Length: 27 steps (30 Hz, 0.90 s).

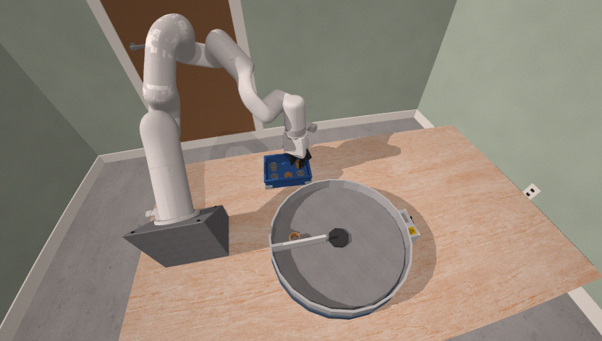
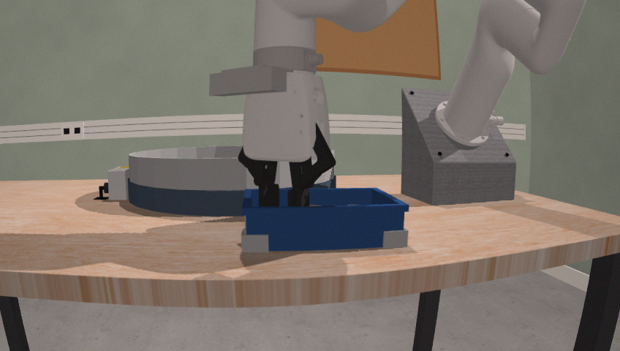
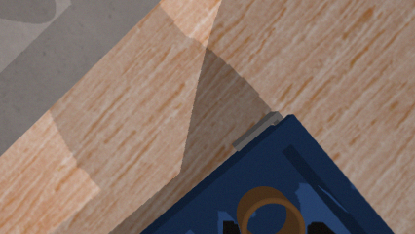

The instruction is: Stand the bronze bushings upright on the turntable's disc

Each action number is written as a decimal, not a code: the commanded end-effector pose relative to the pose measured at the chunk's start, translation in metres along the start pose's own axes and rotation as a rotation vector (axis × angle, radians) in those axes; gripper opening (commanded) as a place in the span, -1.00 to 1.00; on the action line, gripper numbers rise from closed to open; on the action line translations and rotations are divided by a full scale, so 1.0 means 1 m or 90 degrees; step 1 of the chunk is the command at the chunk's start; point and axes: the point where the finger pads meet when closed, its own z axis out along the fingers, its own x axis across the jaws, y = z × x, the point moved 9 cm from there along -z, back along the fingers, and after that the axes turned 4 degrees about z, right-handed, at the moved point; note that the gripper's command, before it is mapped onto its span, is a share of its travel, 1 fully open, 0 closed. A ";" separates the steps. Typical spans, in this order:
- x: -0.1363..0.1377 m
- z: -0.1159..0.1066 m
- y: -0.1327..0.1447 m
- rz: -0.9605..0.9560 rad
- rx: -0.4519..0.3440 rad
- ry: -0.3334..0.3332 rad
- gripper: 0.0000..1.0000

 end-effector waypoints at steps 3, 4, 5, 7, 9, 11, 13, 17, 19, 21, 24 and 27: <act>0.000 0.008 -0.001 -0.001 0.002 0.001 -0.18; 0.000 0.010 -0.001 -0.001 0.002 0.001 -0.18; 0.000 0.011 -0.001 -0.001 0.002 0.001 -0.18; 0.000 0.013 -0.001 -0.001 0.002 0.001 -0.18; 0.000 0.013 -0.001 -0.001 0.002 0.001 -0.18; 0.000 0.014 -0.001 -0.001 0.002 0.001 -0.18; 0.000 0.015 -0.001 -0.001 0.002 0.001 -0.18; 0.000 0.015 -0.001 -0.001 0.002 0.001 -0.18; 0.000 0.015 -0.001 -0.001 0.002 0.001 -0.18; 0.000 0.015 -0.001 -0.001 0.002 0.001 -0.18; 0.000 0.015 -0.001 -0.001 0.002 0.001 -1.00; 0.000 0.015 -0.001 -0.001 0.002 0.001 -1.00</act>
